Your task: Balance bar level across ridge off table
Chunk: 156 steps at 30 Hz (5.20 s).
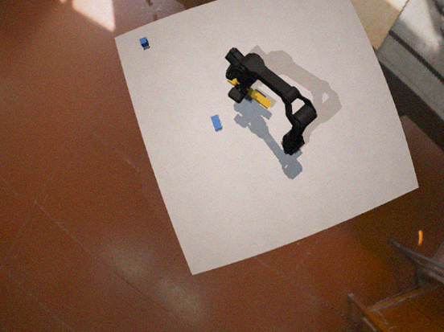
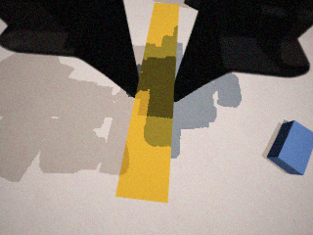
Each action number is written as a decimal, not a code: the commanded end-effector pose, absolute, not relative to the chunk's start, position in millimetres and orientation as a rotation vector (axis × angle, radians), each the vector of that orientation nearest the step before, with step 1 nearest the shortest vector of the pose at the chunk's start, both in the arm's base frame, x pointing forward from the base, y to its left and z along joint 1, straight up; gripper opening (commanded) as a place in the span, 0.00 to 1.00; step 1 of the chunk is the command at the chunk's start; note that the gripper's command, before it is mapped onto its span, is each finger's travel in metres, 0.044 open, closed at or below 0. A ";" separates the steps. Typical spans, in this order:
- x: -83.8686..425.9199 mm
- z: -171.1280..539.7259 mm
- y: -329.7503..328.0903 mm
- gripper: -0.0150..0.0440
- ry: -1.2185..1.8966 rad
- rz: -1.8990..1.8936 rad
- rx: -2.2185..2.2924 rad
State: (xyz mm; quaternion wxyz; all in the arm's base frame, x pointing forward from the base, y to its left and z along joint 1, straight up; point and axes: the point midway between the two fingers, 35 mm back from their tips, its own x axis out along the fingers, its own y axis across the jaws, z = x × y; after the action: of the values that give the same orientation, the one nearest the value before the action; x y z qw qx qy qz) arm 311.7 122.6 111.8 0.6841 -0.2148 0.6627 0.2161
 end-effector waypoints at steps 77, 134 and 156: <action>312.0 111.7 122.8 0.54 1.485 0.484 -0.482; 310.5 204.6 122.3 1.00 1.478 0.484 -0.480; 309.1 211.5 121.7 1.00 1.478 0.484 -0.480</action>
State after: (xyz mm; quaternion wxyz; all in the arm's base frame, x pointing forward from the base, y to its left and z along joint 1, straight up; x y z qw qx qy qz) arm 309.3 121.7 211.2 0.6874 -0.2147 0.6593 0.2163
